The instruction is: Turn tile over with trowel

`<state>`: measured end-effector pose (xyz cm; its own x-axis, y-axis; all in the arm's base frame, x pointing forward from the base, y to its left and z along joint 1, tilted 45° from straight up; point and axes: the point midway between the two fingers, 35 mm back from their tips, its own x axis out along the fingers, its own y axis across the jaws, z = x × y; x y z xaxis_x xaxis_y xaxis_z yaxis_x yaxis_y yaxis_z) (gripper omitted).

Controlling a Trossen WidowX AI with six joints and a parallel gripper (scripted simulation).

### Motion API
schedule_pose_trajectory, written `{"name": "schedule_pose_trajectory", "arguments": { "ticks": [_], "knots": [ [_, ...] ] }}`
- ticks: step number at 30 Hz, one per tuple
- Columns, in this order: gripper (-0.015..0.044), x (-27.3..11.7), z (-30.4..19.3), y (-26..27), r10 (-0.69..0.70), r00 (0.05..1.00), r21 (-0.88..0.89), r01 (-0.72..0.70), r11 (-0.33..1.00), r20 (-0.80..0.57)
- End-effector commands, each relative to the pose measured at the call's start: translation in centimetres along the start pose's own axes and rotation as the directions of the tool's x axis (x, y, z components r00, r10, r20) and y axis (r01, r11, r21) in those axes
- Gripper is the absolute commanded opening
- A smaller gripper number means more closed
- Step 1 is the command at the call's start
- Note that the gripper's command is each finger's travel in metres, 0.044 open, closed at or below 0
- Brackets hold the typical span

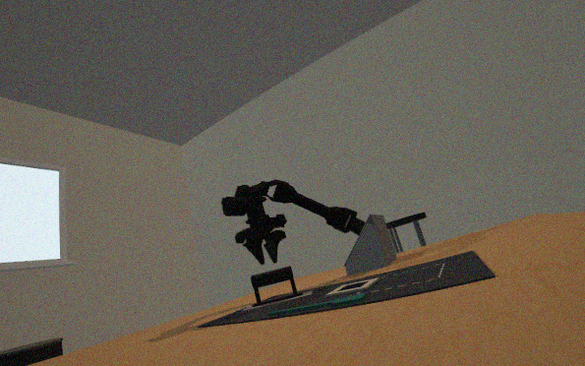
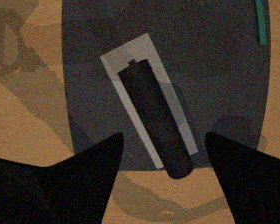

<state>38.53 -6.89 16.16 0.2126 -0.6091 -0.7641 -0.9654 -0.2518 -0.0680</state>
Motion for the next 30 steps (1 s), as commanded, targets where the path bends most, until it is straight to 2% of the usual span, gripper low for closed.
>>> {"name": "schedule_pose_trajectory", "arguments": {
  "ticks": [1, 15, 24, 30],
  "knots": [
    [0.0300, 0.2, 0.1, 0.1, -0.022, 0.999, 0.112, 0.019, 0.994, 0.028],
    [0.0300, 1.1, 0.0, 1.0, -0.114, 0.987, 0.540, 0.035, 0.841, 0.115],
    [0.0300, 1.6, -0.3, 1.4, -0.188, 0.970, 0.747, 0.012, 0.665, 0.152],
    [0.0300, 2.0, -2.6, 1.7, -0.213, 0.970, 0.858, 0.007, 0.514, 0.119]
  ]
}}
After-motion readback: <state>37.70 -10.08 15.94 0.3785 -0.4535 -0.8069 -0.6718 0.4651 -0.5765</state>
